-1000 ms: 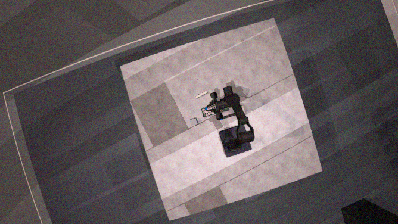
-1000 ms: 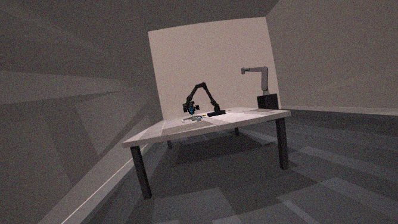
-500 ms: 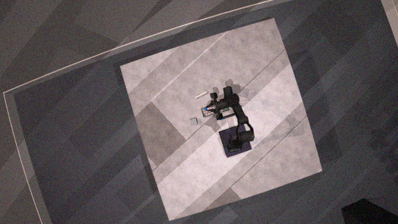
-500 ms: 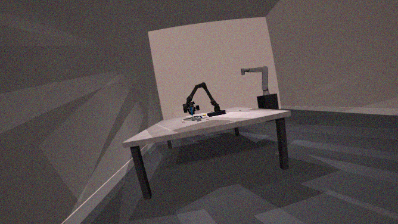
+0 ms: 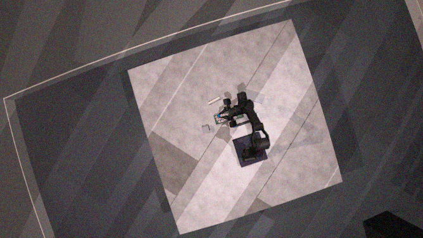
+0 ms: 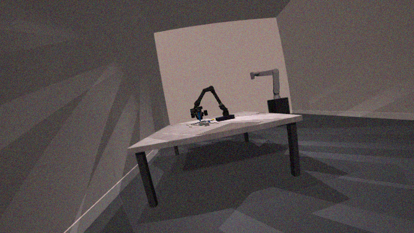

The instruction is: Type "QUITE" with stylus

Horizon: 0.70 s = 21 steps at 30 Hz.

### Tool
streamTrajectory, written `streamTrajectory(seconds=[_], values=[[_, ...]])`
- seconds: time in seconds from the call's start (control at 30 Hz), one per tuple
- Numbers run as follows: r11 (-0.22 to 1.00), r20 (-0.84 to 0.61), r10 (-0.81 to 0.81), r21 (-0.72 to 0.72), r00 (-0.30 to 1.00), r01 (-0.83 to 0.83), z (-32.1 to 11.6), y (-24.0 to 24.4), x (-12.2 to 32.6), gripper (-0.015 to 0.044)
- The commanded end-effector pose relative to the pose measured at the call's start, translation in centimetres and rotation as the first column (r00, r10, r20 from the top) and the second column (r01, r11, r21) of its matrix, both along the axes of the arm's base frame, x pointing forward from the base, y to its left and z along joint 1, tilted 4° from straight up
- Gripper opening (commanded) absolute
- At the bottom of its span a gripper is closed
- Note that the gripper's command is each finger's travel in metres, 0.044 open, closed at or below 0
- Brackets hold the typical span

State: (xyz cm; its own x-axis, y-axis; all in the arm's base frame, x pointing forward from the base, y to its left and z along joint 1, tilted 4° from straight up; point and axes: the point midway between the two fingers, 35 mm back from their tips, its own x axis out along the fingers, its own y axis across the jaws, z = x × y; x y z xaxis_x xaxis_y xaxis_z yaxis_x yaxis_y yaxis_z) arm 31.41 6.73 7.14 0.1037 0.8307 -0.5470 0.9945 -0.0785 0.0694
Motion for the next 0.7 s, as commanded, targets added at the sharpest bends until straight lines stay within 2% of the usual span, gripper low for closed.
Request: streamTrajectory(seconds=[0.0, 0.67], values=[[1.0, 0.0, 0.002, 0.005, 1.0, -0.002, -0.23, 0.04, -0.1, 0.0081], [1.0, 0.0, 0.002, 0.005, 1.0, -0.002, -0.99, 0.0, -0.06, 0.0081]])
